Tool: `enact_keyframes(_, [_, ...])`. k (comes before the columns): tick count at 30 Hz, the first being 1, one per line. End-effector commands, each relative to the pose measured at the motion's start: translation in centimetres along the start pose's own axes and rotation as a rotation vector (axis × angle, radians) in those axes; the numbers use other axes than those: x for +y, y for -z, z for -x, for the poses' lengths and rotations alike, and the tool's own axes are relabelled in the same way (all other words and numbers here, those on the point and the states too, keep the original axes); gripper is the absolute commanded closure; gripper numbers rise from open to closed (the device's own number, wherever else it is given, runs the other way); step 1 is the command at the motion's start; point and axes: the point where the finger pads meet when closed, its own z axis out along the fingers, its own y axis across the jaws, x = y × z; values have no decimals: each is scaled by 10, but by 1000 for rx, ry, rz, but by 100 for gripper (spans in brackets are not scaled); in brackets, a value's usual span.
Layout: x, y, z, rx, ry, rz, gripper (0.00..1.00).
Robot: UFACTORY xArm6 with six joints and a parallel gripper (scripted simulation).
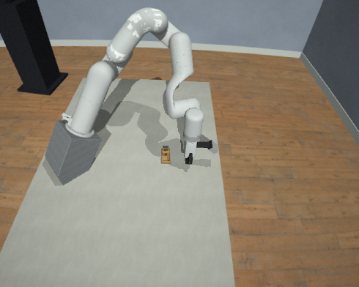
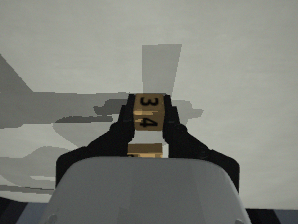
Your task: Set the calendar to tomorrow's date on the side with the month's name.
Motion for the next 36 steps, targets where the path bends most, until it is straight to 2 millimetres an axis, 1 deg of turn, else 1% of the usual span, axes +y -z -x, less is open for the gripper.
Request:
enact_keyframes(1, [0, 1, -1, 3, 1, 1, 73])
enact_keyframes(30, [0, 1, -1, 3, 1, 1, 73])
enact_keyframes(33, [0, 4, -1, 3, 1, 1, 73])
enact_keyframes(36, [0, 16, -1, 3, 1, 1, 73])
